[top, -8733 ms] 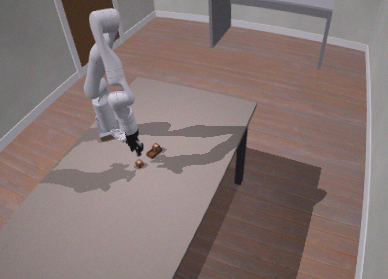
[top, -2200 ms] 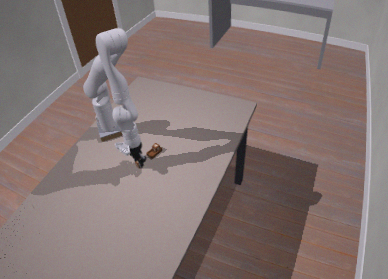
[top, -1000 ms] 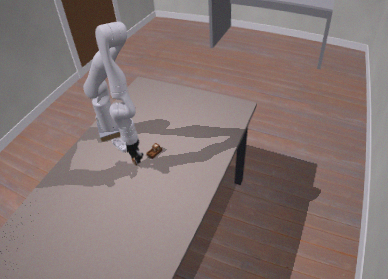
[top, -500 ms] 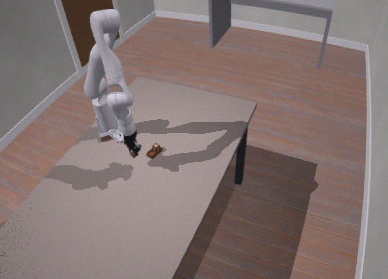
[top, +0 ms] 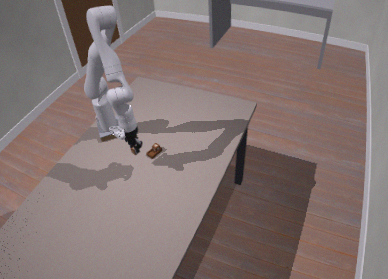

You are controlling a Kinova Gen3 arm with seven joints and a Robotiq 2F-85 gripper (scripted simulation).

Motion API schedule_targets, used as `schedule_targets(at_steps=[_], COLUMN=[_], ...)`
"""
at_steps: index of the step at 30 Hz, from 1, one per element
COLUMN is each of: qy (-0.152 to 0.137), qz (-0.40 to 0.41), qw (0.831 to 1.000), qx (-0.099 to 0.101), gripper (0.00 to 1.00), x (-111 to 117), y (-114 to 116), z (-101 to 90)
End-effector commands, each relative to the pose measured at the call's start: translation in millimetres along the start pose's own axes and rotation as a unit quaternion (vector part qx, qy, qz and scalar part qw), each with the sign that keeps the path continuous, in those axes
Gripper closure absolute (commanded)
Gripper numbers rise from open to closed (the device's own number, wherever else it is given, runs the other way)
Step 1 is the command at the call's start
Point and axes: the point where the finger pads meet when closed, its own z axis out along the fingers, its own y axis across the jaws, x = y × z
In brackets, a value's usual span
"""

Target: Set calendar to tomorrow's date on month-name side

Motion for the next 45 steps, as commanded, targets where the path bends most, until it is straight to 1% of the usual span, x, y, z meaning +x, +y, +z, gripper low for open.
schedule_targets(at_steps=[1, 4, 6, 8, 14, 17, 34, 40, 42, 45], qy=[0.0, 0.0, 0.0, 0.0, -0.001, -0.001, -0.001, 0.0, 0.0, 0.0], qz=[0.0, -0.001, -0.004, -0.004, -0.023, -0.029, -0.029, -0.029, -0.029, -0.029], qw=[1.0, 1.0, 1.0, 1.0, 1.0, 1.0, 1.0, 1.0, 1.0, 1.0], qx=[0.001, 0.001, 0.001, 0.001, 0.001, 0.001, 0.001, 0.001, 0.001, 0.001], gripper=[0.74, 0.74, 0.74, 0.74, 0.74, 0.74, 0.74, 0.74, 0.74, 0.74], x=[0, -2, -11, -11, -71, -87, -89, -89, -89, -90], y=[-1, -1, -1, -1, 3, 6, 7, 6, 6, 6], z=[-0.7, -0.8, -1.7, -1.7, -7.6, -9.4, -8.8, -0.7, -0.7, 6.8])
